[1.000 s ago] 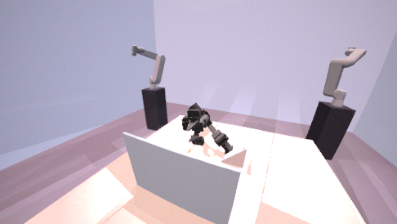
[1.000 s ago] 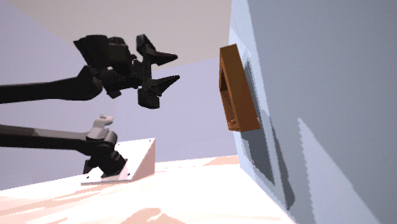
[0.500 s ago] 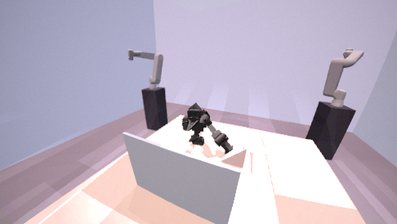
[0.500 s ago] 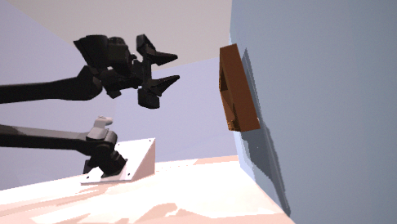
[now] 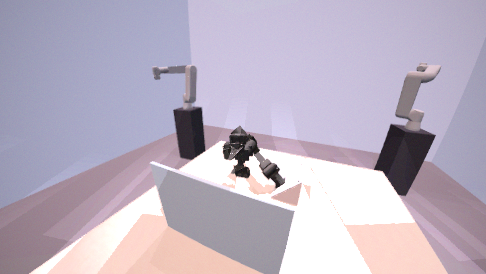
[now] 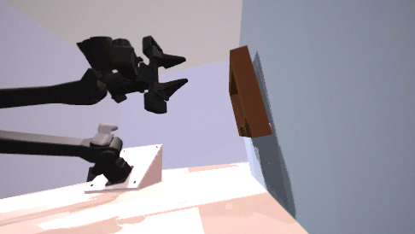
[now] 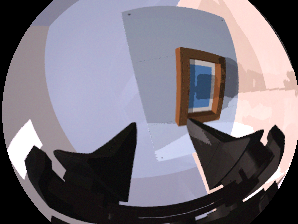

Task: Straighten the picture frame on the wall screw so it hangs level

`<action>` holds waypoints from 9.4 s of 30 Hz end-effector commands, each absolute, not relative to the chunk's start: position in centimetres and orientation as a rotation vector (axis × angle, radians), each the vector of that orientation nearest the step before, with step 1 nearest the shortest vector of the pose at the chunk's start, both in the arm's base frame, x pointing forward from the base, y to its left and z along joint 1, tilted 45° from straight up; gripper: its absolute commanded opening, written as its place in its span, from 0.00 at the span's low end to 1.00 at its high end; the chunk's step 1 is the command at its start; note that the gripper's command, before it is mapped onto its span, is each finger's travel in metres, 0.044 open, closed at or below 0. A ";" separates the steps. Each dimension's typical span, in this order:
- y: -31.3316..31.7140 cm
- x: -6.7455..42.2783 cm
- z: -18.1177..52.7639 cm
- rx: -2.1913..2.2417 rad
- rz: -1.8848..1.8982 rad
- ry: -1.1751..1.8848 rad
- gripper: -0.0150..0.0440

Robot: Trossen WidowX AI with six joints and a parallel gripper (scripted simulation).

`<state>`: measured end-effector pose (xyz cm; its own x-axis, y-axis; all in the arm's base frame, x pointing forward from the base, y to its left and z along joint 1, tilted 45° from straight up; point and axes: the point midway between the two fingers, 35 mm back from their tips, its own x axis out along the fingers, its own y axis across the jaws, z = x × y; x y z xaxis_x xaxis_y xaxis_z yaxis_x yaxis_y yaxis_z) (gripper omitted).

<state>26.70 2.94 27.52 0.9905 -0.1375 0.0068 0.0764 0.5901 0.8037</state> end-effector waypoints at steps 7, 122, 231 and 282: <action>3.0 26.7 27.5 0.935 -0.120 -0.069 0.69; -3.2 36.8 24.1 0.934 -0.115 -0.078 0.69; -2.7 36.9 24.8 0.934 -0.115 -0.078 0.25; -2.2 37.0 24.3 0.934 -0.115 -0.078 0.25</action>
